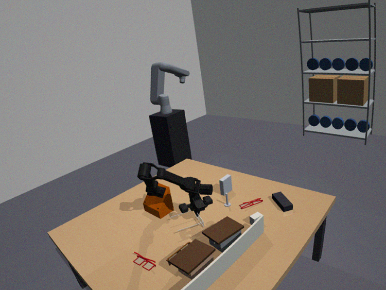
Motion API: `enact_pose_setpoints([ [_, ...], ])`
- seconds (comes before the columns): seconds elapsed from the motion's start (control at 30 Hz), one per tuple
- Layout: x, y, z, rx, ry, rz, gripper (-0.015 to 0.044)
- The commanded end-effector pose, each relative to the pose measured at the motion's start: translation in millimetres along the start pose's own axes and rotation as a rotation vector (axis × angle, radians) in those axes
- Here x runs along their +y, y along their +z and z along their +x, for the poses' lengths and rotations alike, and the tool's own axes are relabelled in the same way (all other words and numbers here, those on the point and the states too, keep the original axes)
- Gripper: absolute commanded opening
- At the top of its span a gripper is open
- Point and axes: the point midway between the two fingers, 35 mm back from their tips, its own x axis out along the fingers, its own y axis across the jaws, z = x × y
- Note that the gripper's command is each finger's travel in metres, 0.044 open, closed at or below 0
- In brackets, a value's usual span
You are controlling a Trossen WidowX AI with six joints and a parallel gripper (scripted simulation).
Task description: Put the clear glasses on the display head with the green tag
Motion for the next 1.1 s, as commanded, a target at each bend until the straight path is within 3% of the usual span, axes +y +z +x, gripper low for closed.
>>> enact_pose_setpoints([
  [0.0, 4.2, 3.6, -18.3, -0.004, 0.016, 0.009, 0.0000],
  [0.37, 7.0, -2.3, -88.1, -0.002, 0.007, 0.003, 0.0000],
  [1.07, -30.9, 12.8, -137.2, -0.098, 0.089, -0.363, 0.0000],
])
